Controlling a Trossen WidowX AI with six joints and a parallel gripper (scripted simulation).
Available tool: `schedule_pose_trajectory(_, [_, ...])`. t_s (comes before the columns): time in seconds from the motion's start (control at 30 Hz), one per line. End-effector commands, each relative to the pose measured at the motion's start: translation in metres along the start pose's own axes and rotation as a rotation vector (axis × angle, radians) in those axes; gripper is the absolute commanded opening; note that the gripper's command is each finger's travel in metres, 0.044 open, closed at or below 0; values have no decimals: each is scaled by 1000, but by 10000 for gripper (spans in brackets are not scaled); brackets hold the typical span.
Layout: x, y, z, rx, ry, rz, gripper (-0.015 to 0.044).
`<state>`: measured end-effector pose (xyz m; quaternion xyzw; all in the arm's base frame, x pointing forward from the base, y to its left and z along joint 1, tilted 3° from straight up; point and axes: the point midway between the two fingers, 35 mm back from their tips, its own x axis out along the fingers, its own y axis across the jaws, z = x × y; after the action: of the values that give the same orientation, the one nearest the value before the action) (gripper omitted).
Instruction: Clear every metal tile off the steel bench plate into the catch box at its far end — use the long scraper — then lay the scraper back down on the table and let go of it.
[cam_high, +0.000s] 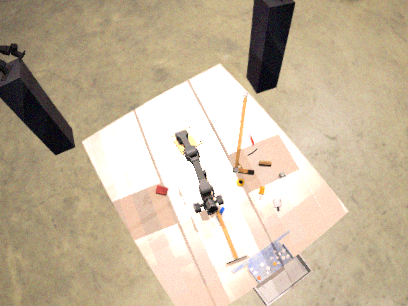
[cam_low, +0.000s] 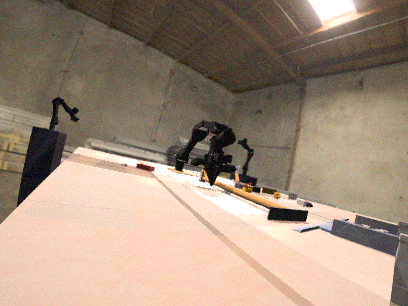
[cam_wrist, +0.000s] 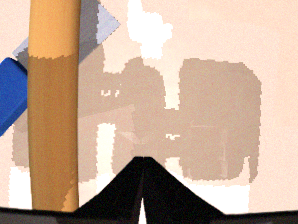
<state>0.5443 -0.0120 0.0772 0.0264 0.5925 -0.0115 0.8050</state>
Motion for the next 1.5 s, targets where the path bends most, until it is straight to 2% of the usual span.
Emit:
schedule_pose_trajectory(0.0, [2, 4, 0, 4, 2, -4, 0])
schedule_pose_trajectory(1.27, [2, 42, 0, 6, -3, 1, 0])
schedule_pose_trajectory(1.47, [-18, 34, 4, 8, -29, -1, 0])
